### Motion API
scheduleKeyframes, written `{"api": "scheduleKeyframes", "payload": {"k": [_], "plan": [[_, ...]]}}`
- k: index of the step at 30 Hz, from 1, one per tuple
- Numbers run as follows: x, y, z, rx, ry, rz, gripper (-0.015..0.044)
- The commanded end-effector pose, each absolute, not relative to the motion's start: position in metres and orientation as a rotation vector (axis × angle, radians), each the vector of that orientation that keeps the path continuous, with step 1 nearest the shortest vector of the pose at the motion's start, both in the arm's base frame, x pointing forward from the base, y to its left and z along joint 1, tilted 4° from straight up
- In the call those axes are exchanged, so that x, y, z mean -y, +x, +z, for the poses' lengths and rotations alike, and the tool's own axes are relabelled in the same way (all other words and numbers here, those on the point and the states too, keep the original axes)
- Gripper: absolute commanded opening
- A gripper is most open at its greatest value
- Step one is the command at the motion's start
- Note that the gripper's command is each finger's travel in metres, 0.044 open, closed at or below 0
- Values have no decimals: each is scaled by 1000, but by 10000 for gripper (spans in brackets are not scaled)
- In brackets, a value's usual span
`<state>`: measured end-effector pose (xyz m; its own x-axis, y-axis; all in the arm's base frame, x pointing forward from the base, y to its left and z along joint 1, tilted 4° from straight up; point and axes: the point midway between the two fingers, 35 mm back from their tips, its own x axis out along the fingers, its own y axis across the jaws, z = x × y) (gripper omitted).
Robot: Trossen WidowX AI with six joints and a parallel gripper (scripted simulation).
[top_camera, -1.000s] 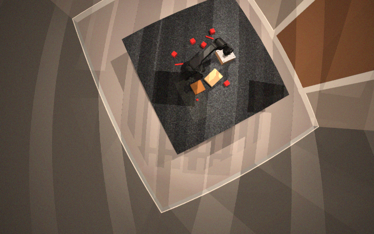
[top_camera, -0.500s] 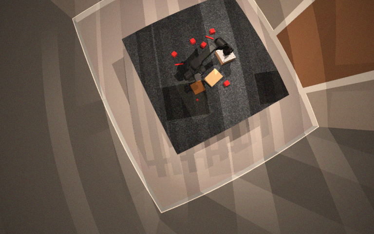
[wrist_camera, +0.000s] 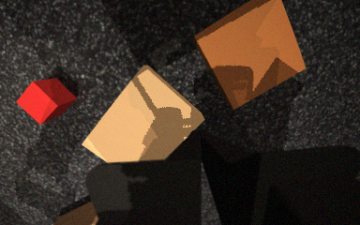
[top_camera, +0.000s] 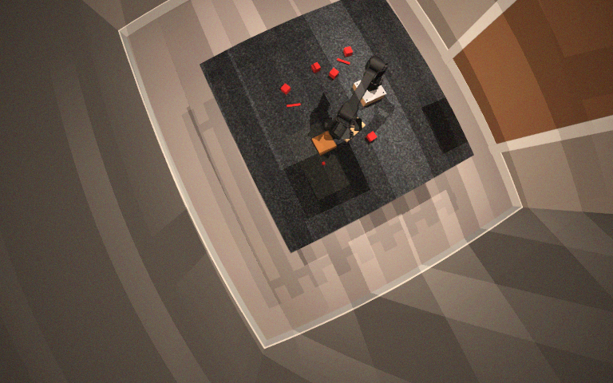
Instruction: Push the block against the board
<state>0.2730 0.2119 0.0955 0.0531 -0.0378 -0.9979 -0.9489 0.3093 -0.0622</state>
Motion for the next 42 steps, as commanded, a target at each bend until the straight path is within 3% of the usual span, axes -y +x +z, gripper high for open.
{"api": "scheduleKeyframes", "payload": {"k": [1,20,28,33,42], "plan": [[-218,240,86,-1370,-909,821,0],[-189,95,29,-1517,-410,331,0],[-186,91,25,-1520,-393,313,0],[-183,93,-26,-1520,-393,313,0],[-185,96,-28,-1520,-393,313,0]]}}
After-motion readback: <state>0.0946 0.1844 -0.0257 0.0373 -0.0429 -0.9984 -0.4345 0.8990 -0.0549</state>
